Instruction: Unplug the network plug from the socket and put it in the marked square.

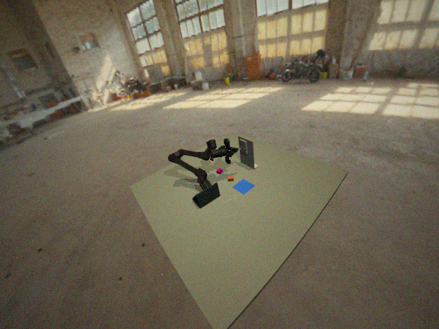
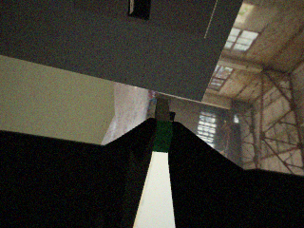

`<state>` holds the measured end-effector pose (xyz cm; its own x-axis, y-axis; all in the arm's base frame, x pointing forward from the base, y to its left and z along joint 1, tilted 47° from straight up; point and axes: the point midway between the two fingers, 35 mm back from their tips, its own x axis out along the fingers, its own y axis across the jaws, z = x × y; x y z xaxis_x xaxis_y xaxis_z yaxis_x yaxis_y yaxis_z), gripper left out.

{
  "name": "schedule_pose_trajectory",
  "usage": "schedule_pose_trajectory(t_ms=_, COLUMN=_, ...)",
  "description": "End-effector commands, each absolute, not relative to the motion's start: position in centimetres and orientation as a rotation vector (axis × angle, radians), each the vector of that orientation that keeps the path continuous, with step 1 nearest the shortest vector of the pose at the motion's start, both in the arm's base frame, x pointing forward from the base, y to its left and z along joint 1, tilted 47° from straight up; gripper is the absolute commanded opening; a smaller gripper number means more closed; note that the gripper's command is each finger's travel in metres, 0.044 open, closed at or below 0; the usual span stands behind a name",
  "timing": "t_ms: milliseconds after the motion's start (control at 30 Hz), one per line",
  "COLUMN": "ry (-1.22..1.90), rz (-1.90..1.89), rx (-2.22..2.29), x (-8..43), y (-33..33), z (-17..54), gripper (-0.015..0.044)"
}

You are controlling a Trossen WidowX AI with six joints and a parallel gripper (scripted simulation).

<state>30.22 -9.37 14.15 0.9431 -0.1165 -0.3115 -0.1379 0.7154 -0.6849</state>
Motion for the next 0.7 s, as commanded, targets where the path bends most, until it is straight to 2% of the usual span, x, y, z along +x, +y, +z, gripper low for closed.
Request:
schedule_pose_trajectory(t_ms=0, ry=0.407, rz=0.055, rx=-0.792, x=30.3, y=-10.0, z=12.8, gripper=0.0000)
schedule_pose_trajectory(t_ms=667, ry=0.645, rz=0.286, rx=-0.781, x=29.0, y=-11.7, z=5.6, gripper=0.0000)
